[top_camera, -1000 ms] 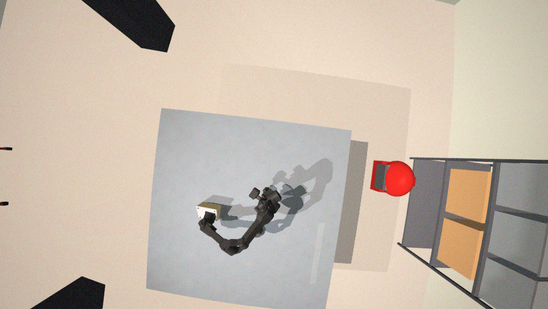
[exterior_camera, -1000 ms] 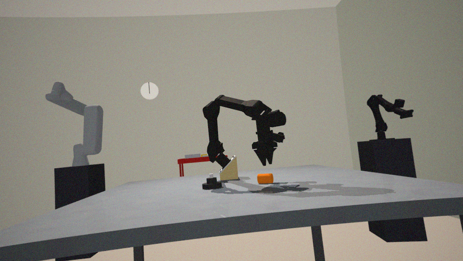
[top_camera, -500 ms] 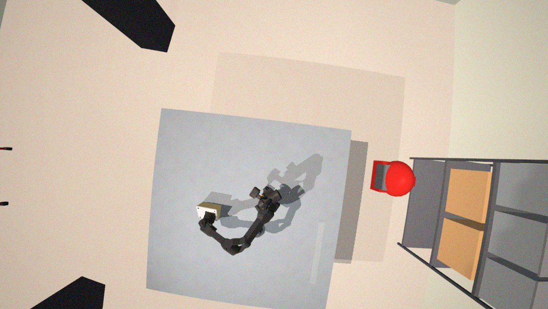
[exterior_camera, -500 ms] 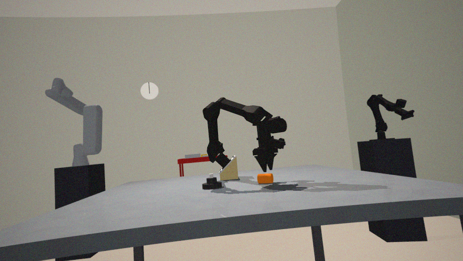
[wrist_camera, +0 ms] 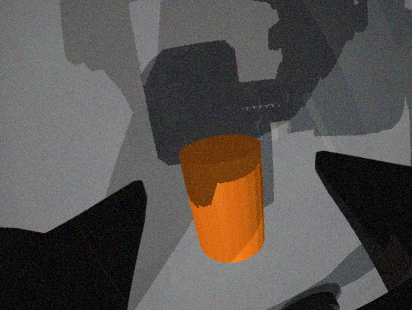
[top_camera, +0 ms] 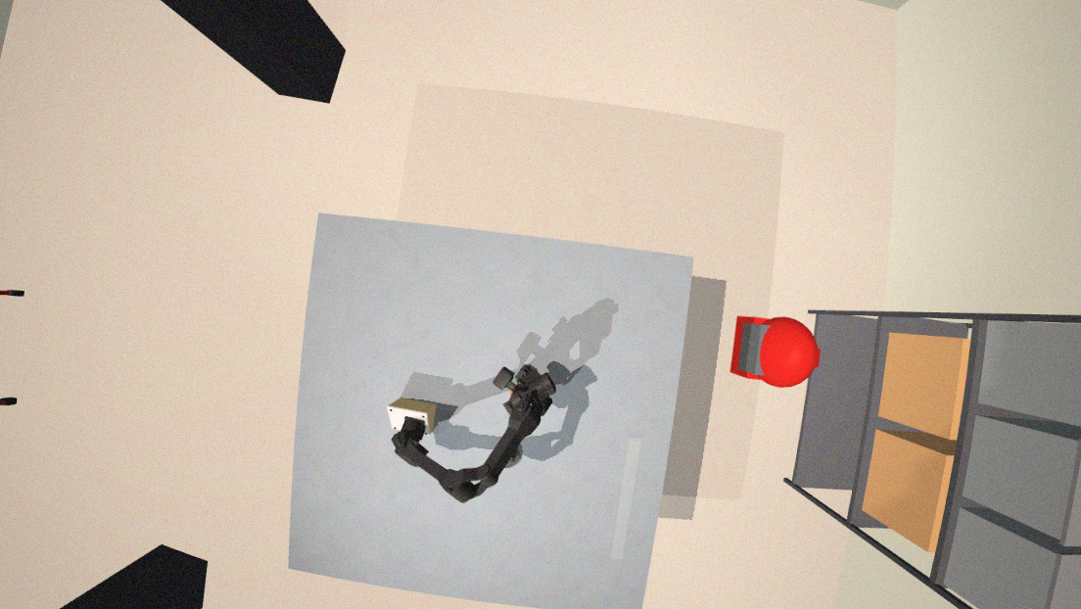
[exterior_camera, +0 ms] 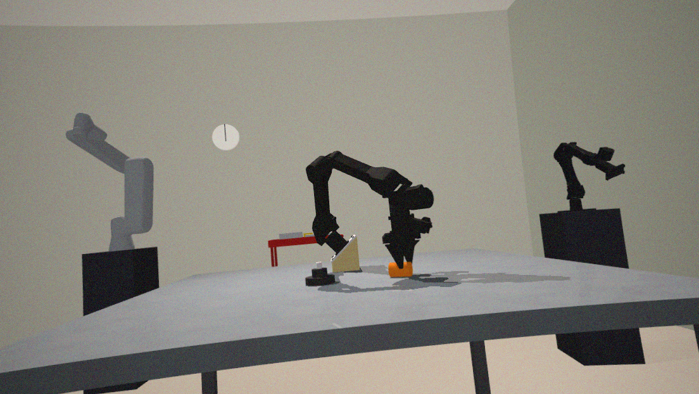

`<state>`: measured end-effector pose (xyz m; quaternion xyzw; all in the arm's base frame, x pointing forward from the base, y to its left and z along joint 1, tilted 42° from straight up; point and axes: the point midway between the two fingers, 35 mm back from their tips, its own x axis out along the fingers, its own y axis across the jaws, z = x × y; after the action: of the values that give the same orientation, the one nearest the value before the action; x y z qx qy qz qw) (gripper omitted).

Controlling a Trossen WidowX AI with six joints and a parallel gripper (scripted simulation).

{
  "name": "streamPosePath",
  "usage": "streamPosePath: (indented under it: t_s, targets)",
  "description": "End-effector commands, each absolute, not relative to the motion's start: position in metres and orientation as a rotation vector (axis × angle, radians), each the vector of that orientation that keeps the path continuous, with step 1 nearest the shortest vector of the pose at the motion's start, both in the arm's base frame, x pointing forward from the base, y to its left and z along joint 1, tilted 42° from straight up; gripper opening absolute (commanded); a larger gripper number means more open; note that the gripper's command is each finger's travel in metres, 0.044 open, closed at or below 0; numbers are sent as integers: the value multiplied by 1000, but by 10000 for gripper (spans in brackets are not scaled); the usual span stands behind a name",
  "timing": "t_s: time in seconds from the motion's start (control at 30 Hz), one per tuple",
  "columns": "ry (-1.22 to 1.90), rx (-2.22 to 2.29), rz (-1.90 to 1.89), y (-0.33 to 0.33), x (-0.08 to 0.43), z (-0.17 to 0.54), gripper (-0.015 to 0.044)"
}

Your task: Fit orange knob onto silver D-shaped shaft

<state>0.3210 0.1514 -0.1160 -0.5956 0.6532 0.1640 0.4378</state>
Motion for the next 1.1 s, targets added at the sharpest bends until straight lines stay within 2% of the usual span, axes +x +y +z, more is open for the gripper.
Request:
streamPosePath:
  t_s: [0.0, 0.23, 0.5, 0.73, 1.07]
  targets:
    - [1641, -1495, 411, 143, 318, -125, 440]
    - [1641, -1495, 411, 140, 318, -129, 440]
    - [1641, -1495, 411, 140, 318, -129, 240]
    - [1641, -1495, 411, 140, 318, -129, 240]
    - [1641, -1495, 411, 140, 318, -129, 179]
